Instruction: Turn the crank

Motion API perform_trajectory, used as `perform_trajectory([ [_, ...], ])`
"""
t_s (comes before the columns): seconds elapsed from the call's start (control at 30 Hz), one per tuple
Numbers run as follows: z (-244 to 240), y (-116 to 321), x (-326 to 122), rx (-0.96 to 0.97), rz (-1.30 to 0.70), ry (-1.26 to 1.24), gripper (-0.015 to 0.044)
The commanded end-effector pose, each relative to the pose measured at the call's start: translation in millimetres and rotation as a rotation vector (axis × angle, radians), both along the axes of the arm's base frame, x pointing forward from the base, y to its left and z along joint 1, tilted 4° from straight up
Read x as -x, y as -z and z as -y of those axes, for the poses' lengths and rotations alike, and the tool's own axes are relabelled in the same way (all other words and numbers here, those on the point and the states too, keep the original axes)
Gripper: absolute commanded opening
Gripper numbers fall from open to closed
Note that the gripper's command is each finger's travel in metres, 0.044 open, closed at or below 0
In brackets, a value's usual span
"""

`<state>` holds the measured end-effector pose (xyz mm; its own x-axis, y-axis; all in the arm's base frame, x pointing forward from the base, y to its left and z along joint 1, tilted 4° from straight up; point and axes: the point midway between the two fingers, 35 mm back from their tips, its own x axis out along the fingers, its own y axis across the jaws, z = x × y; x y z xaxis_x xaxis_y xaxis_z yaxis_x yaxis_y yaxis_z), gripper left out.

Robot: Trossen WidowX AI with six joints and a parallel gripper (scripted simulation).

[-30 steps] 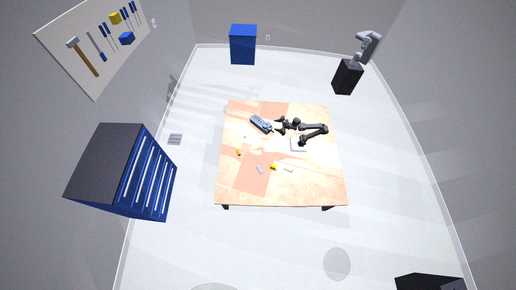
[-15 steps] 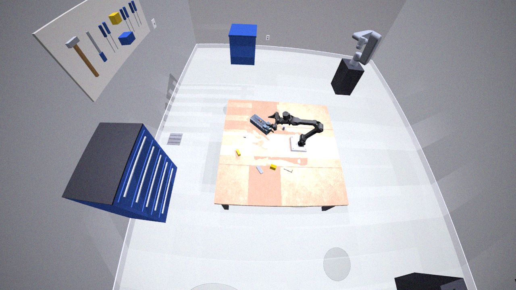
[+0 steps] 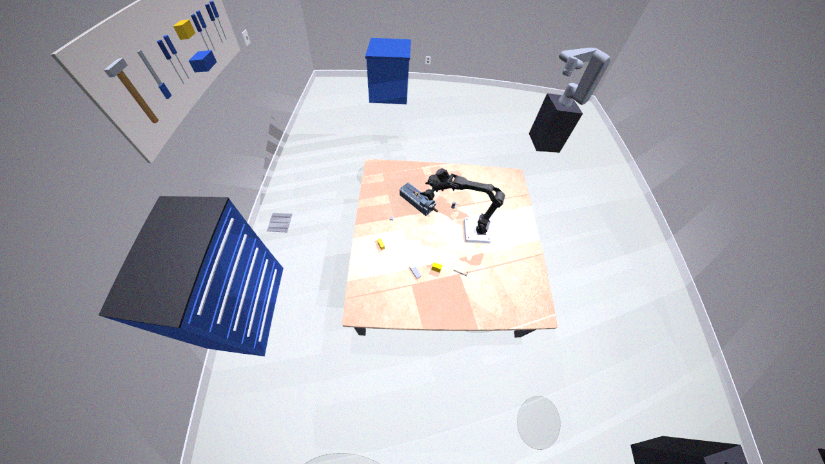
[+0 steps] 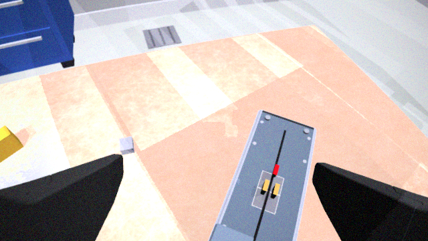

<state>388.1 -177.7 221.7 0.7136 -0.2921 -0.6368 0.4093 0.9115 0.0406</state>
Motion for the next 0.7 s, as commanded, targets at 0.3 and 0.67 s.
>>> perform_trajectory([
  [0.3, 66, 49, 12, -0.171, -0.223, 0.150, 0.0440],
  [0.67, 69, 98, 13, -0.180, -0.234, 0.158, 0.0440],
])
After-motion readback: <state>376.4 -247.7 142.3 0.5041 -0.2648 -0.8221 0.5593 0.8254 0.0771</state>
